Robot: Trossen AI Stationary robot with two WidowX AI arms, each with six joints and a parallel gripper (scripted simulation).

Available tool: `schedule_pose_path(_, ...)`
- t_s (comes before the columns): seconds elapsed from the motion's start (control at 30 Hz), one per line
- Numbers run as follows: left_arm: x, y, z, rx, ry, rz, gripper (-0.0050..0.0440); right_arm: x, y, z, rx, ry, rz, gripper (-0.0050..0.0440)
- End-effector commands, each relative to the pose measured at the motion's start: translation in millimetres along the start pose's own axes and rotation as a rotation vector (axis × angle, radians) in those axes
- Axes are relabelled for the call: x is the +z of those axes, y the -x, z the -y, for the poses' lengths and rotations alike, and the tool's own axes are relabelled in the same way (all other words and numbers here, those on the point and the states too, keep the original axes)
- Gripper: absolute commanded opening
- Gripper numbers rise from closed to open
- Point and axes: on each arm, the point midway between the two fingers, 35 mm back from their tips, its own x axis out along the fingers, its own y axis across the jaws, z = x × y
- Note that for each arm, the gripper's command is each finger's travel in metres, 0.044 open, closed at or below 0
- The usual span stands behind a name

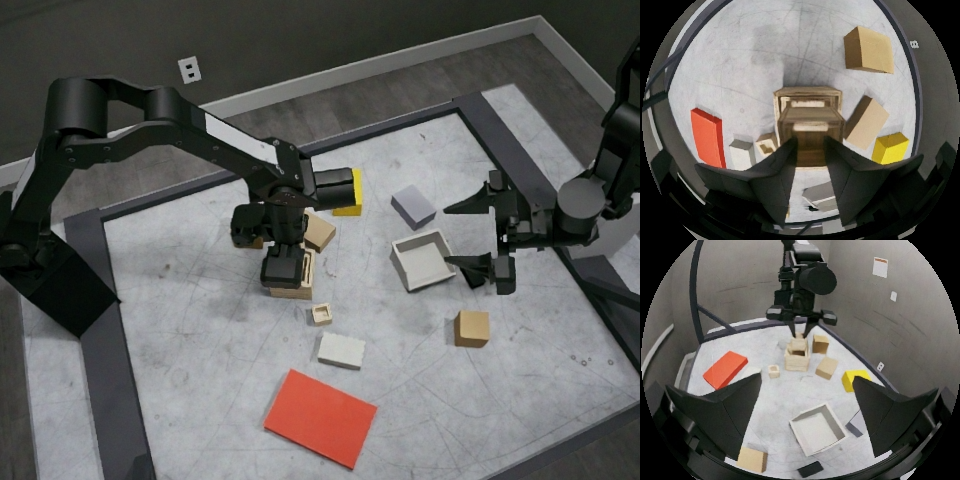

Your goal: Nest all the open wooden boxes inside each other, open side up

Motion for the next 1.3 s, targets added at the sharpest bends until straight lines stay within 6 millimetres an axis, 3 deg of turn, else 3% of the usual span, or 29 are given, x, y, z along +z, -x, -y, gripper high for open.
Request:
schedule_pose_path(0.0,-1.7,-3.1,-1.3,-0.002,0.000,-0.008,0.0183,4.0,0.2,-0.9,0.002,-0.009,0.012,0.0400)
schedule_pose_path(0.63,-10.7,-13.1,0.3,-0.008,-0.002,-0.025,0.0183,4.0,0.2,-0.9,0.002,-0.009,0.012,0.0400)
schedule_pose_path(1.27,-4.2,-32.2,-0.4,-0.005,0.000,-0.012,0.0183,4.0,0.2,-0.9,0.002,-0.009,0.012,0.0400)
